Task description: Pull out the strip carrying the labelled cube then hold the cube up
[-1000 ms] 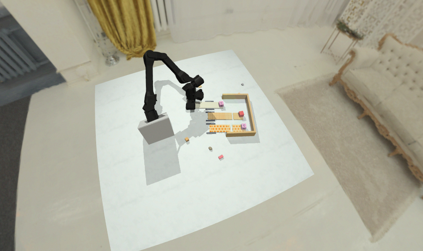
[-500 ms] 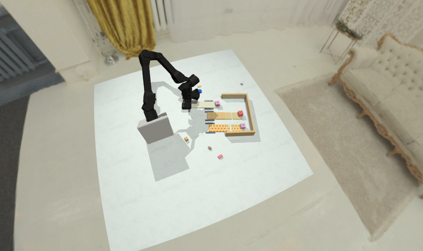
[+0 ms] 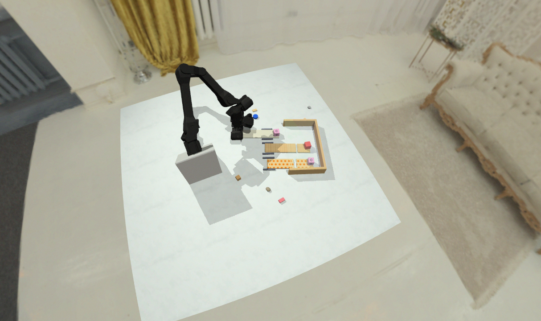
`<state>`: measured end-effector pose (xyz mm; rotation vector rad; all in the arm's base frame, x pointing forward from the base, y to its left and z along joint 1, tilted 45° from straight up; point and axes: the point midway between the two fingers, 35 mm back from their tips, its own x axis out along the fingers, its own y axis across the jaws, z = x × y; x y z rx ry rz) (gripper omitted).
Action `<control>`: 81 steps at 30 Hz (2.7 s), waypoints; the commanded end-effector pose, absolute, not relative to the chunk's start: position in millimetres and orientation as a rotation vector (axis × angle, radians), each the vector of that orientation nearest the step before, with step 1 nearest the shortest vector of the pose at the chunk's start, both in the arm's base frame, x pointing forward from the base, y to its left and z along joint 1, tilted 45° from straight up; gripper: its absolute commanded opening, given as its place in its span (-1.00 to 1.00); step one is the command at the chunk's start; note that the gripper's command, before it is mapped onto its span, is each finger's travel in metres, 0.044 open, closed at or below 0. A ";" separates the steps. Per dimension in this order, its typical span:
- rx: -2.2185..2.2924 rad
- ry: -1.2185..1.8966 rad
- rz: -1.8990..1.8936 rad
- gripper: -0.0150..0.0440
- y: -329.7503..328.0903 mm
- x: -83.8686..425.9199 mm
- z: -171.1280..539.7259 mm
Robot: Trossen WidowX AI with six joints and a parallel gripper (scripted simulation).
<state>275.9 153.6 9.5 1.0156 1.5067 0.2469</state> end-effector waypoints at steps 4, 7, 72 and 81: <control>1.009 1.538 0.251 -0.49 158.7 266.6 6.5; 1.009 1.538 0.251 -0.49 158.7 266.6 6.5; 0.909 1.497 0.334 1.00 53.3 407.3 13.0; 0.908 1.495 0.334 1.00 38.1 437.2 7.0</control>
